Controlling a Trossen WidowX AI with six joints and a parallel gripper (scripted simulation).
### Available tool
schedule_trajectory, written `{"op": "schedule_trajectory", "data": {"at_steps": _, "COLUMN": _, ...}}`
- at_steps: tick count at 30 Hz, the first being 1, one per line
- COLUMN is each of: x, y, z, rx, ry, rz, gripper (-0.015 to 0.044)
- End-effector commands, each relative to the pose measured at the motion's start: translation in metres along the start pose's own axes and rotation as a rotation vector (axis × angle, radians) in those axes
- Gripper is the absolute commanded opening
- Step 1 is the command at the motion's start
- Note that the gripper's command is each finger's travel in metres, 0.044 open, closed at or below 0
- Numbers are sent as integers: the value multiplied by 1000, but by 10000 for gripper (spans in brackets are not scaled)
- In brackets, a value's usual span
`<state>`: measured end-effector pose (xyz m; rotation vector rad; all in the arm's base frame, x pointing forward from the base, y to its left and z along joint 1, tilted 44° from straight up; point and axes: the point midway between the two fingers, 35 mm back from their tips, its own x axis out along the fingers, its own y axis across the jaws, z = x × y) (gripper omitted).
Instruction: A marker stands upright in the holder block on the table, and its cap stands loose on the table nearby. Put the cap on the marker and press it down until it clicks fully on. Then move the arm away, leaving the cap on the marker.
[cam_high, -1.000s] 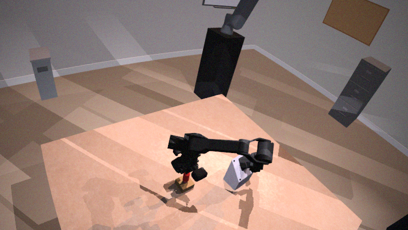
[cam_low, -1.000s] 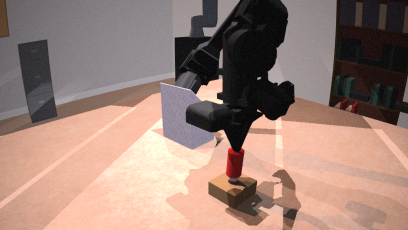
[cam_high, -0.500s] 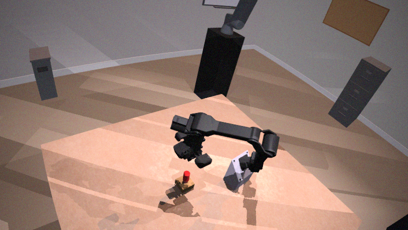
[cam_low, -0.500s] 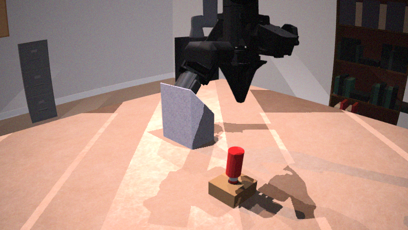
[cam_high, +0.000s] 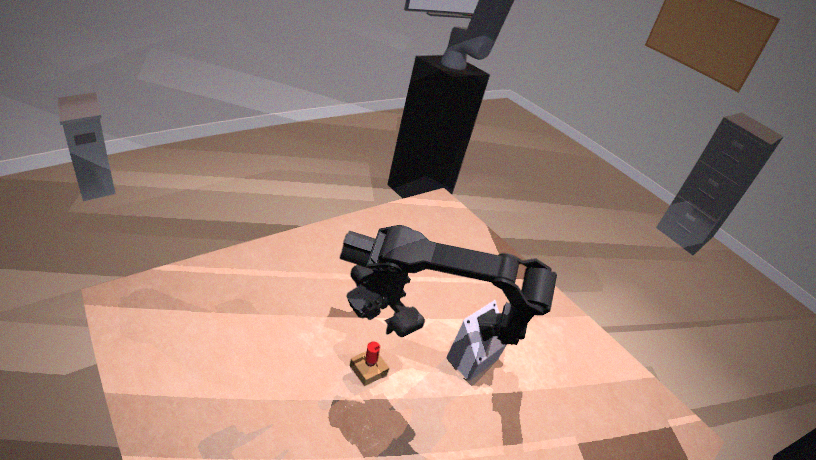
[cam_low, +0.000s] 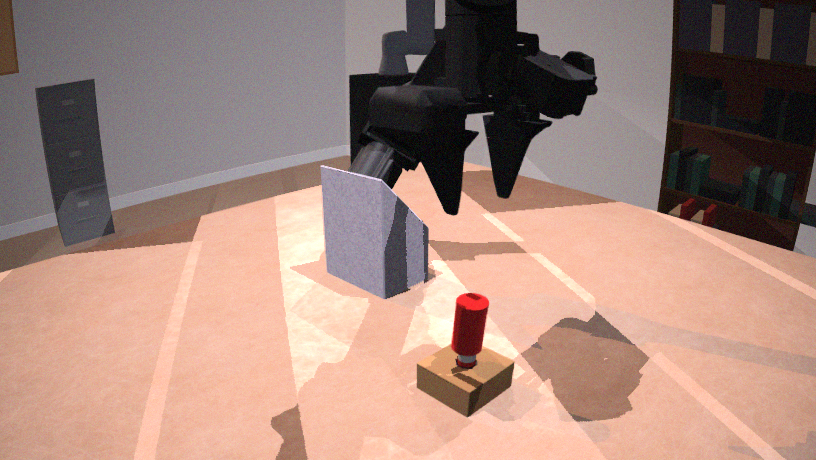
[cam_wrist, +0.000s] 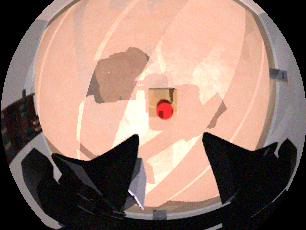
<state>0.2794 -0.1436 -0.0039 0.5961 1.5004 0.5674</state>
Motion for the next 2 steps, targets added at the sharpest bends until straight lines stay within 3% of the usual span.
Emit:
{"op": "schedule_trajectory", "data": {"at_steps": 1, "x": 0, "y": 0, "z": -1, "rx": -3, "ry": 4, "rz": 0, "gripper": 420}}
{"op": "schedule_trajectory", "data": {"at_steps": 2, "x": 0, "y": 0, "z": -1, "rx": -3, "ry": 4, "rz": 0, "gripper": 440}}
